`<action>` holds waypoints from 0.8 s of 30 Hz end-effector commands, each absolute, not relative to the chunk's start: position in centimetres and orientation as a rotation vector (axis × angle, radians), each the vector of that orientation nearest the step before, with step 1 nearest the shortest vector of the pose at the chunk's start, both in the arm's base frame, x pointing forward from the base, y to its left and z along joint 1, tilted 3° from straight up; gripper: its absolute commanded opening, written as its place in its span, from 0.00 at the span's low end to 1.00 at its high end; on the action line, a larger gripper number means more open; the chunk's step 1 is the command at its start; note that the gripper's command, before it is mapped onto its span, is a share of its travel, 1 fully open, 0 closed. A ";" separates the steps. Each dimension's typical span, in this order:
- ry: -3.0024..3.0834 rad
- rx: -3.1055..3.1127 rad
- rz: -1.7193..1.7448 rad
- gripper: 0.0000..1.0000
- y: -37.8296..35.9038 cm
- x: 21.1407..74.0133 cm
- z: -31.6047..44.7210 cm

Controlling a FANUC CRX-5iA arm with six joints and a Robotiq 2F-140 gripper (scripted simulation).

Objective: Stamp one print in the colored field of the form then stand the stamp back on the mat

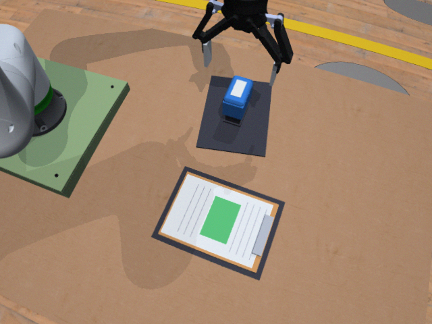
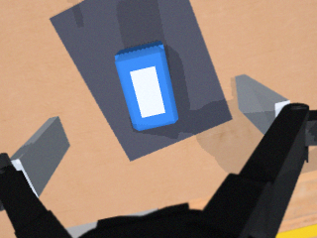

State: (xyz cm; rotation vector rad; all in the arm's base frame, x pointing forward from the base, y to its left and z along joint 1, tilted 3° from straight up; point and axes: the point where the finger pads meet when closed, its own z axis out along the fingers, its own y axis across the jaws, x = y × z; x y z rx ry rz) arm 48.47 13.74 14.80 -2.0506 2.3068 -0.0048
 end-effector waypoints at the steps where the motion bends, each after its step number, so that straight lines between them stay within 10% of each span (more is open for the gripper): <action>1: 2.307 -2.050 -0.004 1.00 13.7 48.5 14.8; 24: 2.307 -2.051 -0.004 1.00 13.6 48.3 19.8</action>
